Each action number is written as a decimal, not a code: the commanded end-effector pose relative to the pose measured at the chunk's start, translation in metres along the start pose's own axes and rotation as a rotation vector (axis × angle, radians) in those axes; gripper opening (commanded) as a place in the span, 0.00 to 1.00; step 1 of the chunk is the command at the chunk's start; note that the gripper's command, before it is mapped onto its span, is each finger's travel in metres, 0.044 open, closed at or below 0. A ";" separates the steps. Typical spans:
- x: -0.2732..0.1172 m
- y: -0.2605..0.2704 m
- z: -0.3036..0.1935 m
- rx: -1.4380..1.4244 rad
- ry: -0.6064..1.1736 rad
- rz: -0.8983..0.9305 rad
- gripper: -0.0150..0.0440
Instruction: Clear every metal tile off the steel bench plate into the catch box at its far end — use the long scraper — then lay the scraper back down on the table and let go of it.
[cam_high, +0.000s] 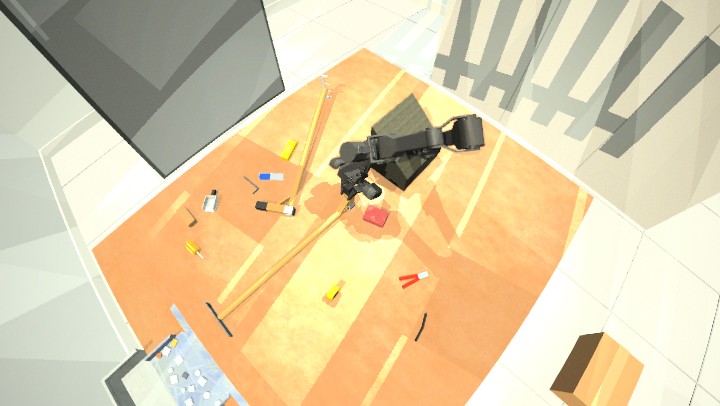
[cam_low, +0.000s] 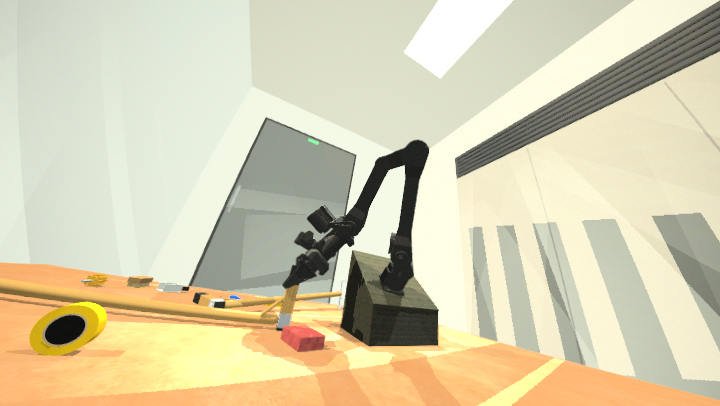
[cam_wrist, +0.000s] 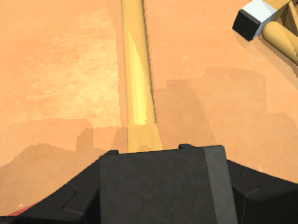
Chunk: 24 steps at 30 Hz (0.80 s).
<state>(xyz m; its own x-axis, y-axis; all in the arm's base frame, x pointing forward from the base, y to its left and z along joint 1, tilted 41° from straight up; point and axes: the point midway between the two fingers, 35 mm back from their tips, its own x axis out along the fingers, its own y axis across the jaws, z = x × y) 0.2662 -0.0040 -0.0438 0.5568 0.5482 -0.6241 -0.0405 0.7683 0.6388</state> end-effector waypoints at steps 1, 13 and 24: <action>0.000 0.005 0.004 -0.007 -0.010 0.014 0.25; 0.006 0.006 0.014 -0.009 -0.008 0.014 0.25; 0.015 0.006 0.029 -0.011 -0.007 0.015 0.25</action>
<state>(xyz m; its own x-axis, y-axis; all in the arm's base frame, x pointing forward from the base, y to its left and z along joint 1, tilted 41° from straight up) 0.2907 0.0019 -0.0366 0.5553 0.5639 -0.6113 -0.0611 0.7607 0.6462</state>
